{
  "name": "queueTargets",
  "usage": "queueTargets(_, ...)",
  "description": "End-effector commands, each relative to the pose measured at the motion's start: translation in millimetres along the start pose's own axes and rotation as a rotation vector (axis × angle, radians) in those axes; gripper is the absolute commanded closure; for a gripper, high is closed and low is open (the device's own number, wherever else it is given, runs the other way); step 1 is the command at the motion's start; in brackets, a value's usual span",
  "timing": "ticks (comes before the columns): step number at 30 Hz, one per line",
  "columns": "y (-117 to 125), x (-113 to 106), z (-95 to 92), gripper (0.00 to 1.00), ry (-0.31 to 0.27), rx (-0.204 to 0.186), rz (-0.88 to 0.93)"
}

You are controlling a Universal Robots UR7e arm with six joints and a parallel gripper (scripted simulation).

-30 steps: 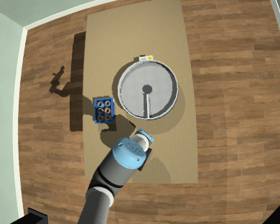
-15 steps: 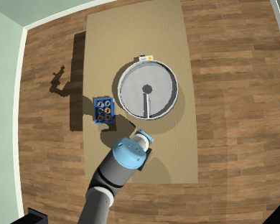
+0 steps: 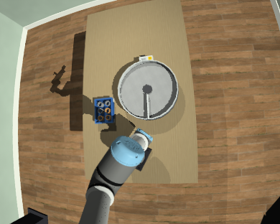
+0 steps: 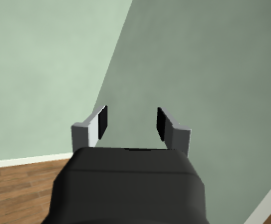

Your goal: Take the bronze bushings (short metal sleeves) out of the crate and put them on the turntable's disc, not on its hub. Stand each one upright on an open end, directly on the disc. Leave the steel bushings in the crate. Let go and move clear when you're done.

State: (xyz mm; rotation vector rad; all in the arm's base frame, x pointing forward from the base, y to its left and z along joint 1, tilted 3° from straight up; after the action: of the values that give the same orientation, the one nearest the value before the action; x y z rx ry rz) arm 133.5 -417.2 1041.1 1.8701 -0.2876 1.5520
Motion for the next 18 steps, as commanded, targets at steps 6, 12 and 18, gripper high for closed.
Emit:
queueTargets(6, -10.0, -21.0, 24.6, 0.00, -0.034, 0.037, -0.072)
queueTargets(12, -18.7, -35.2, 40.8, 0.00, -0.057, 0.066, -0.120)
queueTargets(18, -40.7, -63.4, 71.1, 0.00, -0.099, 0.128, -0.213)
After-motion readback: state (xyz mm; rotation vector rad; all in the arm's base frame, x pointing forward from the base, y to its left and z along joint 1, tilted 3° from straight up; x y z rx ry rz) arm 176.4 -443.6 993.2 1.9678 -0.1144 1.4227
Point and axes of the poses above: the point where the finger pads meet when closed, its own z axis out along the fingers, its own y axis across the jaws, x = y × z, the point moved 7 cm from there along -z, back along the fingers, and after that the axes turned 3 degrees about -z, right-handed, at the moved point
